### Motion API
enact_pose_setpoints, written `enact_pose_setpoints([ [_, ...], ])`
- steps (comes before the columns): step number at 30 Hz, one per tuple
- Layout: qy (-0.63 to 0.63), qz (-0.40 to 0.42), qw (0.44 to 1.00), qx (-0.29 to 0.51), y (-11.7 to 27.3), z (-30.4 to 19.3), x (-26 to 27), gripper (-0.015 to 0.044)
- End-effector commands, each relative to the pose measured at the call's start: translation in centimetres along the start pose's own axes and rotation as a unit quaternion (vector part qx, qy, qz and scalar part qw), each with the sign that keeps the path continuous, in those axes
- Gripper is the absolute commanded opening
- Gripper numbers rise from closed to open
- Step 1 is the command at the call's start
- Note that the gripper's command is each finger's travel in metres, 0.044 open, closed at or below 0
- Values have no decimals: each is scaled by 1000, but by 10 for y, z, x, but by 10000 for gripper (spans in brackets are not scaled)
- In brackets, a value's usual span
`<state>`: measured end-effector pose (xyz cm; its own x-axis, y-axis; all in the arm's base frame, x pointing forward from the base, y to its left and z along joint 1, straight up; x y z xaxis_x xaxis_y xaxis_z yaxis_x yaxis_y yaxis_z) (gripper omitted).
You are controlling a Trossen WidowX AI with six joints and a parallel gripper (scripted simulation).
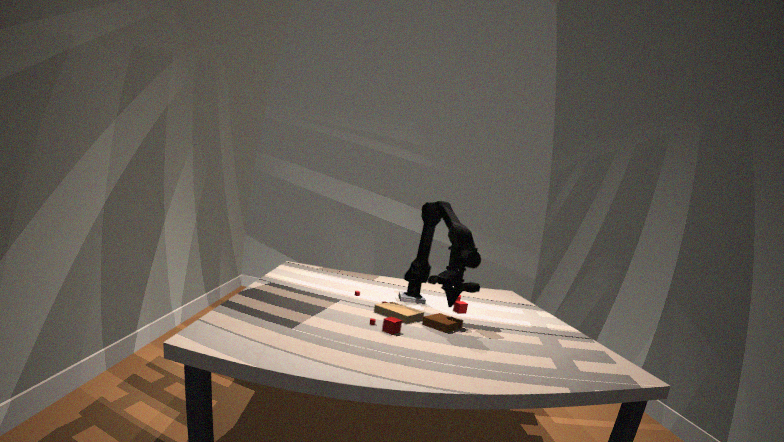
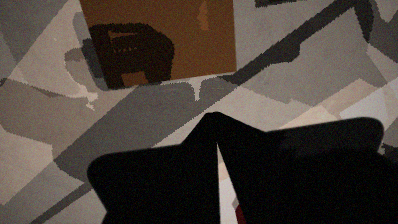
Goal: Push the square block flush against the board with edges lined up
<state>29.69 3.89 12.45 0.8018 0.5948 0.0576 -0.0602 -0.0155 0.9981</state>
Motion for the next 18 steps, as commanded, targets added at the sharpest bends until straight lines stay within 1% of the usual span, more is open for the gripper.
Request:
enact_pose_setpoints([
  [1,-2,-16,1000,7,-42,-3,-6,0],
  [18,-2,-16,1000,6,-45,11,-6,0],
])
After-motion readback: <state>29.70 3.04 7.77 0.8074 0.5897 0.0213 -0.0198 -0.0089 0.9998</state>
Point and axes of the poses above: the point midway between the two fingers, 35 mm back from their tips, its own y axis back along the fingers, its own x axis across the jaws, z = x × y, the point moved 5 cm from there along y, back along the fingers, and after that the axes turned 2 degrees about y, right-handed, at the moved point
